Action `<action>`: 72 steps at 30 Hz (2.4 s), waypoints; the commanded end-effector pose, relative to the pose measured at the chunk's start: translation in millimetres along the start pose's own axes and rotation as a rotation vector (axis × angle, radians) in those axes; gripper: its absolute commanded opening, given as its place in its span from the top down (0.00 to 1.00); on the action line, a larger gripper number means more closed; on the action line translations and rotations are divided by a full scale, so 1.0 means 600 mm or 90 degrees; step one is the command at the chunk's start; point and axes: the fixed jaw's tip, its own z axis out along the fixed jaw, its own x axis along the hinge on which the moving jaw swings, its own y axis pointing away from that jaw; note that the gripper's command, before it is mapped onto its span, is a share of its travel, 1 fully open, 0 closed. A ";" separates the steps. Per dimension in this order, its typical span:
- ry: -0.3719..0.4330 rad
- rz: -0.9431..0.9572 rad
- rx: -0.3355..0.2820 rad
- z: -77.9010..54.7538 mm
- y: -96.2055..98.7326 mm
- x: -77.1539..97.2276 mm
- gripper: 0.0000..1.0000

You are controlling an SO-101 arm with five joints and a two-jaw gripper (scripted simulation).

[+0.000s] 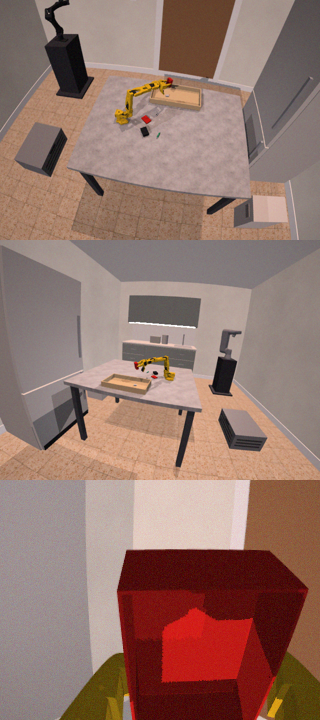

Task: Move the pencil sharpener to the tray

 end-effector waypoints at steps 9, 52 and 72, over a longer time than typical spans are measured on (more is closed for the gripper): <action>0.026 -0.004 -0.008 -0.017 0.008 0.028 0.78; -0.293 -0.002 0.011 -0.044 0.000 -0.102 0.78; -0.539 -0.001 0.026 -0.106 -0.005 -0.184 0.78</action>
